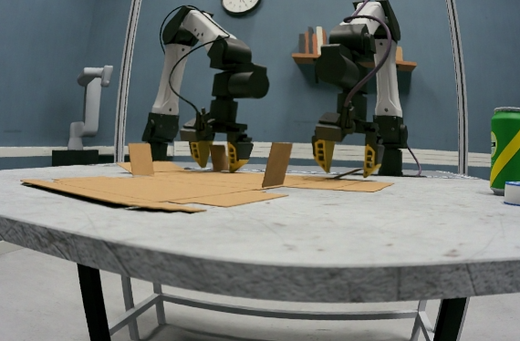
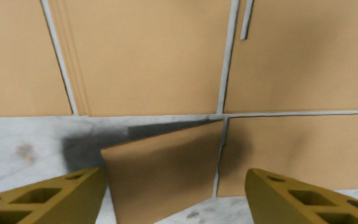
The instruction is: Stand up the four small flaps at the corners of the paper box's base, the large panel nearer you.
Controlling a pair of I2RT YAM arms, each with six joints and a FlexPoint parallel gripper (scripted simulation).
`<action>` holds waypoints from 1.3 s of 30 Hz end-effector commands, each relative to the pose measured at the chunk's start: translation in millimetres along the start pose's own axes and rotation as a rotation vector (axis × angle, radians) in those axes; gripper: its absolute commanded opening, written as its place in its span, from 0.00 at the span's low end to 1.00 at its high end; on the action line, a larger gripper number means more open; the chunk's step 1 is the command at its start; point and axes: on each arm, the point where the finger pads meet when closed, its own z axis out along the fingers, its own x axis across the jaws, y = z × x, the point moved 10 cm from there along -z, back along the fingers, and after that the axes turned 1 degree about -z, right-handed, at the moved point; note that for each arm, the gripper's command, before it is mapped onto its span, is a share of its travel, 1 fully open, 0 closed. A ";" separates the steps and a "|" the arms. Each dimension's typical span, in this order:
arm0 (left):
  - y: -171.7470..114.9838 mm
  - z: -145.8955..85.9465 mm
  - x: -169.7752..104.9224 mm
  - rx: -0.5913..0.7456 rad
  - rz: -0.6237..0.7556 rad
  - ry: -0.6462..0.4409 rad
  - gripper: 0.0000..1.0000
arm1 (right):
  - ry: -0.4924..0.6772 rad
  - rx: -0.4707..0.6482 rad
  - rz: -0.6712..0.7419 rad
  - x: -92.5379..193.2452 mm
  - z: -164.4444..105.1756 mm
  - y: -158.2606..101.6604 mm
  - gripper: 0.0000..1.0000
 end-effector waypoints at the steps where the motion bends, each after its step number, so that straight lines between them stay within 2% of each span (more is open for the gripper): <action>1: 4.4 -10.6 -1.1 -0.055 0.009 -0.024 0.77 | -0.077 0.002 0.016 -6.5 12.9 0.4 0.77; 6: 2.2 -4.8 -1.0 -0.022 0.005 -0.013 0.77 | -0.077 0.002 0.016 -6.5 12.9 0.4 0.77; 9: 5.7 -11.7 -7.2 -0.062 0.009 -0.023 0.77 | -0.077 0.002 0.016 -6.5 12.9 0.4 0.77; 11: 1.4 -0.6 -6.8 -0.024 0.005 -0.018 0.77 | -0.077 0.002 0.016 -6.5 12.9 0.4 0.77; 16: -0.7 4.6 -6.8 -0.006 0.003 -0.015 0.77 | -0.077 0.002 0.016 -6.5 12.9 0.4 0.77; 39: 4.4 0.6 -15.1 -0.017 0.004 -0.022 0.77 | -0.077 0.002 0.016 -6.5 12.9 0.4 0.77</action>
